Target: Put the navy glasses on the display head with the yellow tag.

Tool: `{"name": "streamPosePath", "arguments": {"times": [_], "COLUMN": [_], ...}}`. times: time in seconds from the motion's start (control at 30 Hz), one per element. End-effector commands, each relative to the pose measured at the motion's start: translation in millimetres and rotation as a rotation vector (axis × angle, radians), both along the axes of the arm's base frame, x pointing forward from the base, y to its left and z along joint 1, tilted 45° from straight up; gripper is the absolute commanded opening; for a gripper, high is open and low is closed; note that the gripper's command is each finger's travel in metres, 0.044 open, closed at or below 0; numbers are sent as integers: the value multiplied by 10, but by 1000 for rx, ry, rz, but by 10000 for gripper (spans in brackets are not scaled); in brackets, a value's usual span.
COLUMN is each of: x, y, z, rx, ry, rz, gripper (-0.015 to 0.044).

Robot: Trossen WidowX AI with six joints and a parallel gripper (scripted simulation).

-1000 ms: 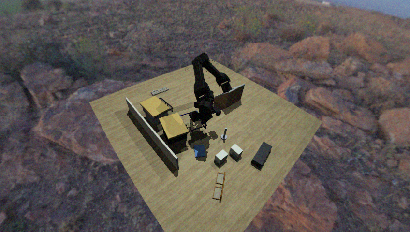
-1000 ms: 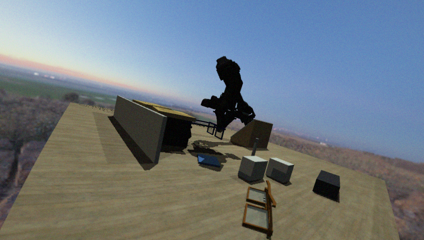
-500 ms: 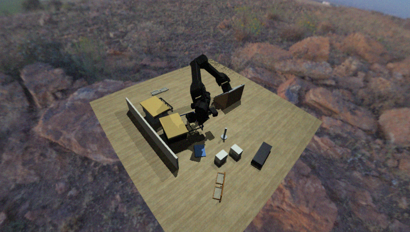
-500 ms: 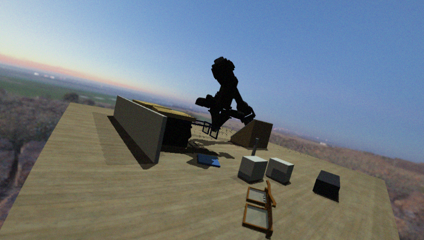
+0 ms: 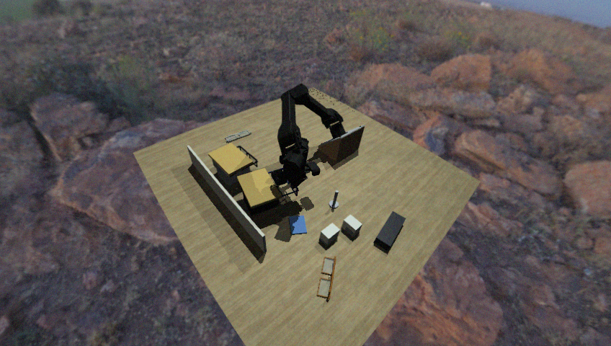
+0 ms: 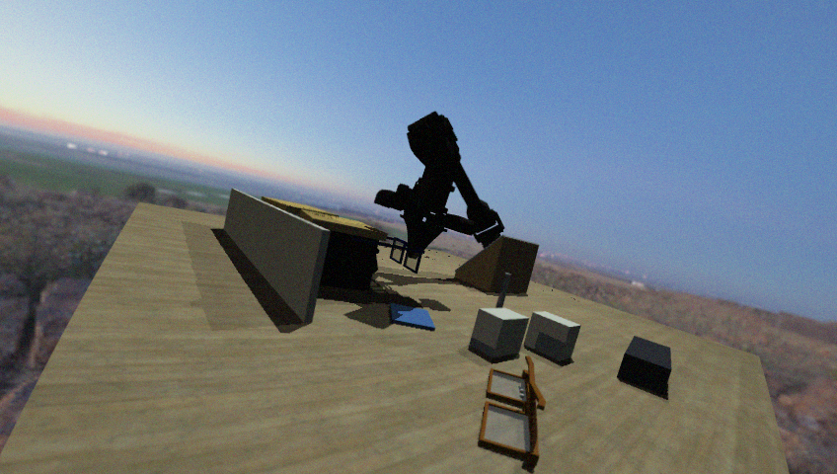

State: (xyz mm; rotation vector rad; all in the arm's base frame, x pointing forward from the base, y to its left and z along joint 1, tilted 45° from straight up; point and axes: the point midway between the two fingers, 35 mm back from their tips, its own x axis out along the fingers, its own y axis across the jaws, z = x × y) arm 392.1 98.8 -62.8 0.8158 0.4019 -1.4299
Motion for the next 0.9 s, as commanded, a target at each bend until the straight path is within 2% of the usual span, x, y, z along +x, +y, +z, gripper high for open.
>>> {"name": "streamPosePath", "arguments": {"times": [0.0,0.87], "x": [63,409], "y": [-21,-64], "z": [9,83], "rx": [-5,-5], "ry": [3,1], "rz": [2,2], "gripper": [0,0]}}
